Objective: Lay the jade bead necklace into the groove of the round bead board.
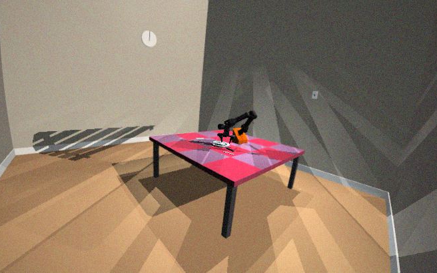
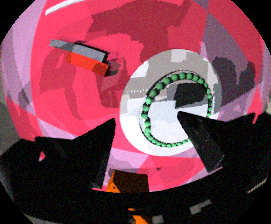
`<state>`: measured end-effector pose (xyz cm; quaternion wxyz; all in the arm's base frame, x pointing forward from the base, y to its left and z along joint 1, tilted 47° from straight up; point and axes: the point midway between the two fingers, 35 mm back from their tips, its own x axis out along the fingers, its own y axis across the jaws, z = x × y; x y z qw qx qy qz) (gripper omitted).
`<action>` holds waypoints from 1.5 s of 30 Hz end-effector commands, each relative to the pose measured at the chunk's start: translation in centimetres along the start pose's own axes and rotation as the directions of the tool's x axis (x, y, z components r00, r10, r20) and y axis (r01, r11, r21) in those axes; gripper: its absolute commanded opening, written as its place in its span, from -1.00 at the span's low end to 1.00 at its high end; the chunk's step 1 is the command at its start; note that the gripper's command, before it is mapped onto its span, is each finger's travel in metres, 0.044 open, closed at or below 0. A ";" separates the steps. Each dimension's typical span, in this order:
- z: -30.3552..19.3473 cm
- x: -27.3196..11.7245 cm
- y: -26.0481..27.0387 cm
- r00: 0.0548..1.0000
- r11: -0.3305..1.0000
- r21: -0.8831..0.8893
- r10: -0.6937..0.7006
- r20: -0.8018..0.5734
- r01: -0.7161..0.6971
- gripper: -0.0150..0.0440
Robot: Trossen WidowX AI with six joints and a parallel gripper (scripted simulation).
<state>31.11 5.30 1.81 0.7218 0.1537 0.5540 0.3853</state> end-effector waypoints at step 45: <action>-2.6 1.3 -0.3 1.000 1.000 -0.018 -0.006 0.005 0.006 -0.49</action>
